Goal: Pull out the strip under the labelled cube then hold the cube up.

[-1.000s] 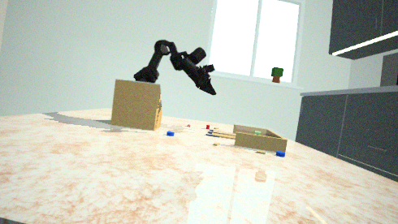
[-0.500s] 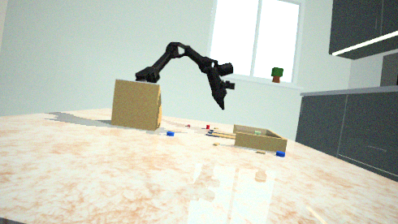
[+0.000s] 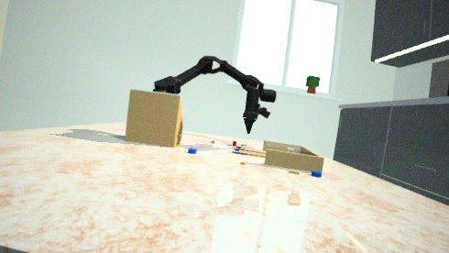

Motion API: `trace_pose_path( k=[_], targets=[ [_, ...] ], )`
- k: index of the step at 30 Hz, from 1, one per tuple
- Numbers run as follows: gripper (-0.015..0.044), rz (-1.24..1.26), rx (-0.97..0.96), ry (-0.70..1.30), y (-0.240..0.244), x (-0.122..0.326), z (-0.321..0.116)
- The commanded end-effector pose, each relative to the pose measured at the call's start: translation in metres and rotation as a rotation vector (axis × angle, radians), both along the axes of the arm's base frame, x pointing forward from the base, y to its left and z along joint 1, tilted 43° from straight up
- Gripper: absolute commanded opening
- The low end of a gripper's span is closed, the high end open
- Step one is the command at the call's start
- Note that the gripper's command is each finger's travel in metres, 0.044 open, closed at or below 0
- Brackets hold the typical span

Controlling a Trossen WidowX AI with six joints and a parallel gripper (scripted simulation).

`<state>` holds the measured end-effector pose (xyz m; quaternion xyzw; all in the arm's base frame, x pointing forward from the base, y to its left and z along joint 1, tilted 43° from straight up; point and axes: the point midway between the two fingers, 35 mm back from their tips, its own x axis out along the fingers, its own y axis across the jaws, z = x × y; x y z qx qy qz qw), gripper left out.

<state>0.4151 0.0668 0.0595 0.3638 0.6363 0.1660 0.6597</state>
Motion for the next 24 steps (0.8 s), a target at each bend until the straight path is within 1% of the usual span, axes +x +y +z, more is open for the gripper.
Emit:
trace_pose_path(
  k=[1, 24],
  targets=[
    [0.0000, 0.016, -0.008, 0.023, 0.003, 0.001, 0.001],
    [0.0000, 0.016, -0.008, 0.023, 0.027, 0.007, -0.024]
  ],
)
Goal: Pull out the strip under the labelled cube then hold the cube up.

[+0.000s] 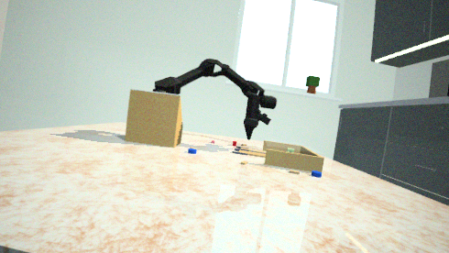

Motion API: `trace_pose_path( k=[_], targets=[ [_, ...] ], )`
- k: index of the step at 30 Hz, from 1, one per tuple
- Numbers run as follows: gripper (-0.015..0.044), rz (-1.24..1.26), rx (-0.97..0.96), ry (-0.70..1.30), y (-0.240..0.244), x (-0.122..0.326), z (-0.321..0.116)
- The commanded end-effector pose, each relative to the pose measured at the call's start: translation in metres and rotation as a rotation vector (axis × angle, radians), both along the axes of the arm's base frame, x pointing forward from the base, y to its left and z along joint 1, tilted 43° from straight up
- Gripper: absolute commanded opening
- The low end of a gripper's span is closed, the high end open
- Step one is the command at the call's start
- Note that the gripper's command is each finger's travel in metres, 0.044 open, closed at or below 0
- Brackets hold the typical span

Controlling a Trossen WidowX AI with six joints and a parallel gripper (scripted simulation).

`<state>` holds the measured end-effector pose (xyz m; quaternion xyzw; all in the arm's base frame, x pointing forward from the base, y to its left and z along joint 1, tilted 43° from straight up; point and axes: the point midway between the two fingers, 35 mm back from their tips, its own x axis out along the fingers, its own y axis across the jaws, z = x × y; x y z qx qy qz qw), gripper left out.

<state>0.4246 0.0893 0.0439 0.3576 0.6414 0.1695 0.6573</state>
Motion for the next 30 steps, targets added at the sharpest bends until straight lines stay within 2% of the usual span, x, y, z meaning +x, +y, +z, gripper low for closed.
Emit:
trace_pose_path(
  k=[1, 30],
  targets=[
    [0.0000, -0.001, -0.004, 0.018, 0.005, -0.003, -0.010],
    [0.0000, -0.001, -0.001, 0.018, 0.031, 0.001, -0.031]
  ],
)
